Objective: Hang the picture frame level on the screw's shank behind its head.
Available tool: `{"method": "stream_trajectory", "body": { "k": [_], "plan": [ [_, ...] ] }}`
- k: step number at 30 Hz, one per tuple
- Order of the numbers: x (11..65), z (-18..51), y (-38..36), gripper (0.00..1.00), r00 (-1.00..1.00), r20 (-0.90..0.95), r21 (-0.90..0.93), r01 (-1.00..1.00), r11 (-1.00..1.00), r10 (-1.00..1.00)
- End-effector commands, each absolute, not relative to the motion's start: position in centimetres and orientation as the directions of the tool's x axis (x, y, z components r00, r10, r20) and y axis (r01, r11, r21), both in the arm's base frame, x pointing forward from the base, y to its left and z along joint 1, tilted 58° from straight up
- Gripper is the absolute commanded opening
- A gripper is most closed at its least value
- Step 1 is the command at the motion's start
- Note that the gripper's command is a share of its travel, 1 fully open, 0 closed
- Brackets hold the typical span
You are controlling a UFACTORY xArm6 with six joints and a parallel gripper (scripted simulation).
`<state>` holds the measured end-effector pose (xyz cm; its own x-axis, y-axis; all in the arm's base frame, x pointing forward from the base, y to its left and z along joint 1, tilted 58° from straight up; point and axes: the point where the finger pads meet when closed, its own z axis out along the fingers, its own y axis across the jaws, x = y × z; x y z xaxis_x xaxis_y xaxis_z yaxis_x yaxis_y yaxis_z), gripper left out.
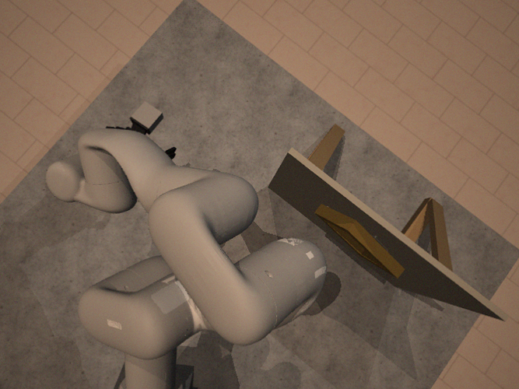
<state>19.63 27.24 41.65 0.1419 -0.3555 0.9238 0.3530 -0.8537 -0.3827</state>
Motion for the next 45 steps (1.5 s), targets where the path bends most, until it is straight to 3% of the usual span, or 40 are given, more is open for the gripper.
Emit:
{"method": "stream_trajectory", "body": {
  "k": [1, 24, 45],
  "plan": [
    [20.0, 41.8, 27.2, 1.00, 0.145, 0.924, -0.383, 0.340, -0.859, -0.354],
    [30.8, 44.6, 22.2, 1.00, 0.249, 0.889, -0.371, -0.103, -0.923, -0.385],
    [44.6, 48.7, 11.4, 1.00, 0.241, 0.750, -0.429, -0.532, -0.730, -0.616]
  ]
}}
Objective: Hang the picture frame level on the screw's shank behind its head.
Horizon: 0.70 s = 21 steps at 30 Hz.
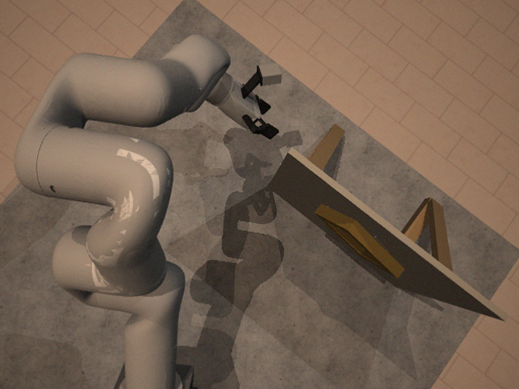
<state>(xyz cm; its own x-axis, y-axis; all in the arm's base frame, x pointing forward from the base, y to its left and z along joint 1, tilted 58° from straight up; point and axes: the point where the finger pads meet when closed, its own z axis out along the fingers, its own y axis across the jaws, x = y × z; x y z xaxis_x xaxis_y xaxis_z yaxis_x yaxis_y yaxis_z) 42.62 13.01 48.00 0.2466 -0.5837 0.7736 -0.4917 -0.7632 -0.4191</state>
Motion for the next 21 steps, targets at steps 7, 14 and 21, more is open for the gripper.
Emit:
{"method": "stream_trajectory", "body": {
  "k": [7, 14, 21],
  "plan": [
    [47.5, 49.7, 7.9, 1.00, 0.204, 0.713, -0.453, -0.596, -0.663, -0.671],
    [50.4, 50.8, 3.6, 1.00, 0.152, 0.673, -0.482, -0.652, -0.585, -0.724],
    [52.0, 51.4, 0.7, 1.00, 0.115, 0.650, -0.502, -0.678, -0.537, -0.752]
  ]
}}
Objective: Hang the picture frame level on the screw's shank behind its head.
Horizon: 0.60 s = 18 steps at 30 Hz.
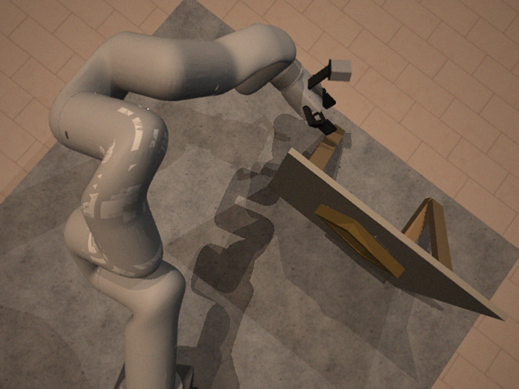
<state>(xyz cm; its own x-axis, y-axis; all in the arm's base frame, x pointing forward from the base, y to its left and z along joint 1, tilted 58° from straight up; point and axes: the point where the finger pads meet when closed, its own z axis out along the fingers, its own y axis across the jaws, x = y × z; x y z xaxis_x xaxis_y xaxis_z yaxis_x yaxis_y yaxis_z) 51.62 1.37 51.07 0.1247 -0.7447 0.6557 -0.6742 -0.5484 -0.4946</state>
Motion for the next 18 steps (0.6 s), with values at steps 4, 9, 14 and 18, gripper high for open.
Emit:
{"method": "stream_trajectory", "body": {
  "k": [4, 9, 14, 18],
  "plan": [
    [52.2, 51.5, 0.2, 1.00, 0.108, 0.646, -0.505, -0.682, -0.529, -0.756],
    [52.5, 51.7, -0.4, 1.00, 0.100, 0.641, -0.509, -0.687, -0.519, -0.761],
    [52.6, 51.7, -0.5, 1.00, 0.098, 0.640, -0.510, -0.688, -0.517, -0.762],
    [52.6, 51.7, -0.6, 1.00, 0.096, 0.640, -0.510, -0.689, -0.515, -0.762]
  ]
}}
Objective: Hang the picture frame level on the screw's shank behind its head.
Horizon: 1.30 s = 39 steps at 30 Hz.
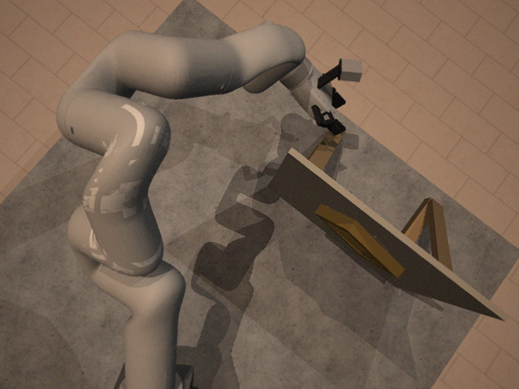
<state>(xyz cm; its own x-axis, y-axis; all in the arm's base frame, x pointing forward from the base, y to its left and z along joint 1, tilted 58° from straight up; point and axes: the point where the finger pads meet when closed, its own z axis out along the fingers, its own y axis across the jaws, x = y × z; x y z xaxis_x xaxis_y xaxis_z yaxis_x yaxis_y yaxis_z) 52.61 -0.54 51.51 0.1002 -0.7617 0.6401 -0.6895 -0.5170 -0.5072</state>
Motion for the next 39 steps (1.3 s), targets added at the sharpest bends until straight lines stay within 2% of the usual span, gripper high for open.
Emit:
{"method": "stream_trajectory", "body": {
  "k": [1, 19, 30, 35, 39],
  "plan": [
    [52.6, 51.7, -0.6, 1.00, 0.096, 0.640, -0.510, -0.689, -0.515, -0.762],
    [52.9, 51.9, -2.0, 1.00, 0.069, 0.639, -0.516, -0.700, -0.493, -0.766],
    [51.9, 49.5, -4.6, 1.00, 0.072, 0.641, -0.460, -0.761, -0.458, -0.764],
    [51.7, 48.8, -6.7, 1.00, 0.066, 0.661, -0.425, -0.787, -0.446, -0.747],
    [50.8, 47.1, -12.8, 1.00, 0.057, 0.712, -0.324, -0.858, -0.399, -0.700]
  ]
}}
